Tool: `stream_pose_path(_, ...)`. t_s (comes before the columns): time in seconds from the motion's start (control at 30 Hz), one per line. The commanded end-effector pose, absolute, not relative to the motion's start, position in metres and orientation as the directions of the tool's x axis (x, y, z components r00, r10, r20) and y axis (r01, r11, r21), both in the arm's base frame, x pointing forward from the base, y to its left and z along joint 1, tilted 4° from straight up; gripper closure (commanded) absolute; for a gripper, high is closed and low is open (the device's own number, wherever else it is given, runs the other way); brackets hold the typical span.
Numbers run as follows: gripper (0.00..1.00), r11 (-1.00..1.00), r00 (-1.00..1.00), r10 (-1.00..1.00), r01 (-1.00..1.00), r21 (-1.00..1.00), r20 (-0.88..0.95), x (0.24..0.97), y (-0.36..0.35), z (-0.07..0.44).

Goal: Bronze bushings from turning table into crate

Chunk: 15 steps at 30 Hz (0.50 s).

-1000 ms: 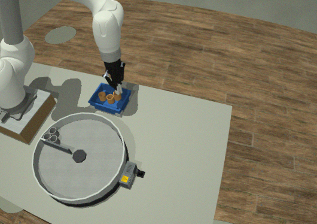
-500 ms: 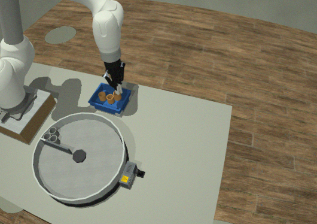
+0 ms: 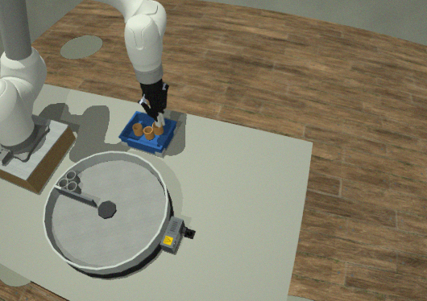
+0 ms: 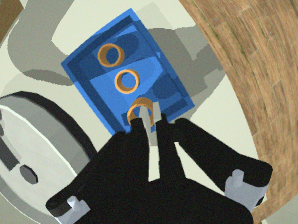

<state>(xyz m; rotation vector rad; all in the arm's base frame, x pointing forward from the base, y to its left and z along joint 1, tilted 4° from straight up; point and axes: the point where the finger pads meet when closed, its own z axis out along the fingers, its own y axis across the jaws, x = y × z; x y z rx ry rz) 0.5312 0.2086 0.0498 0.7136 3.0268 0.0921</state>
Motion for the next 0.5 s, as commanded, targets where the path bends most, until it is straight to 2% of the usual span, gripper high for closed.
stream_pose_path(0.0,1.00,0.891,-0.892,0.451,0.449,0.065,-0.015,0.5303,0.2094,0.0472)
stream_pose_path(0.47,1.00,0.891,-0.892,0.451,0.449,0.065,-0.015,0.5305,0.2096,0.0432)
